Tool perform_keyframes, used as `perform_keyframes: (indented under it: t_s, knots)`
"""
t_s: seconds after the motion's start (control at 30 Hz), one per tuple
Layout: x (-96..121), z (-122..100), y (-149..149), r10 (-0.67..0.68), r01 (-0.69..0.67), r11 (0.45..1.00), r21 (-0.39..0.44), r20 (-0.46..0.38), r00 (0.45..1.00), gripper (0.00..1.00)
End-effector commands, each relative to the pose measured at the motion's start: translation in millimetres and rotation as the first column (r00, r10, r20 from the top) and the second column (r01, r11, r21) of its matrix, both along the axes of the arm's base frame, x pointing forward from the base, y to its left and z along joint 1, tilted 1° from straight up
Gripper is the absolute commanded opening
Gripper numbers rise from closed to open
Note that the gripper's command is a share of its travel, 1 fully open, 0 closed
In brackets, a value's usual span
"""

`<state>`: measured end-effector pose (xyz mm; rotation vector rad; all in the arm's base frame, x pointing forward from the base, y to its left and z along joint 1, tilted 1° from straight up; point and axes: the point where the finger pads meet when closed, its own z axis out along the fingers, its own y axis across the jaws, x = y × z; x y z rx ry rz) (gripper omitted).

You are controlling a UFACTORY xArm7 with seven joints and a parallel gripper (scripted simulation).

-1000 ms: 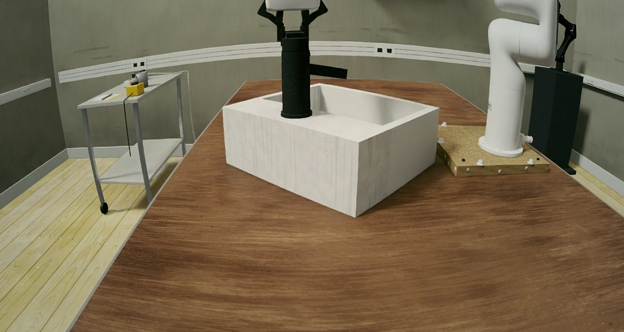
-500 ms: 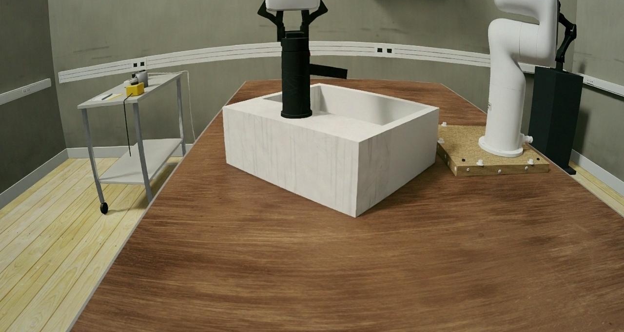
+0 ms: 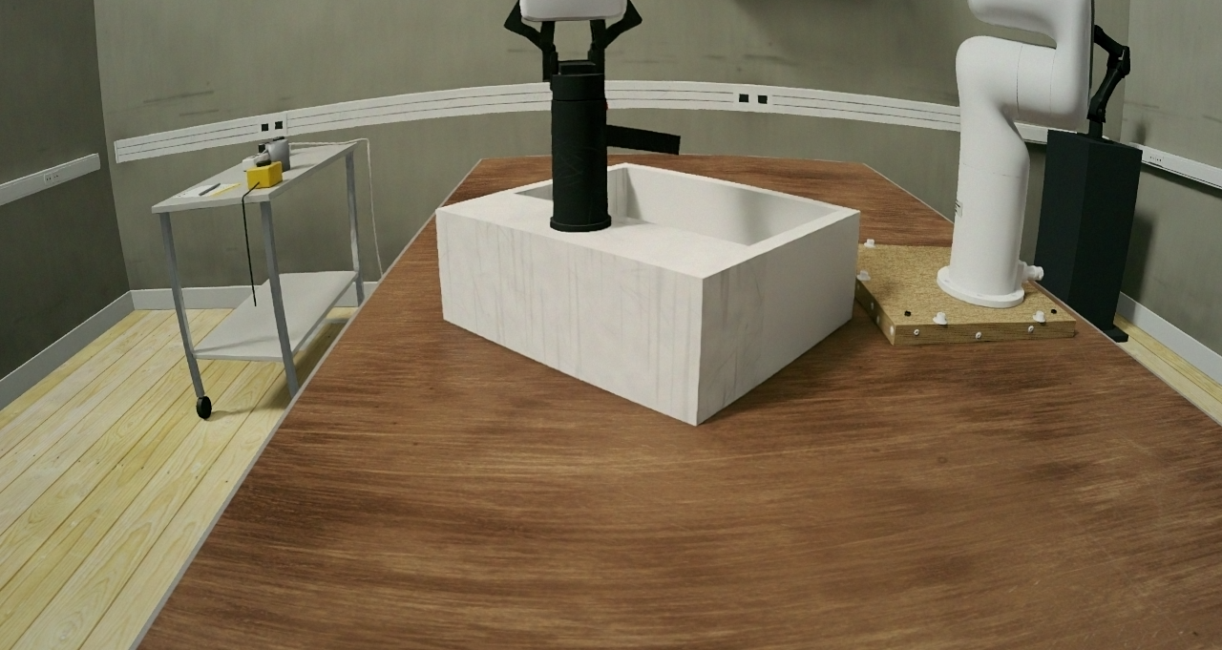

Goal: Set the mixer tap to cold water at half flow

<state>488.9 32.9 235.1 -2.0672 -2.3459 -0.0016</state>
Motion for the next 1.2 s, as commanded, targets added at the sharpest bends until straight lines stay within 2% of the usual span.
perform_keyframes:
  t_s: [0.0,0.27,0.5,1.17]
  knots:
    - [1.0,1.8,0.0,0.000,0.000,1.000,0.001,0.004,1.000,0.00]
    - [1.0,2.4,0.2,0.000,0.000,1.000,0.001,0.004,1.000,0.00]
    - [0.6,12.9,4.2,0.000,0.000,1.000,0.001,0.004,1.000,0.00]
    - [0.5,14.1,4.8,0.000,0.000,1.000,0.001,0.004,1.000,0.00]
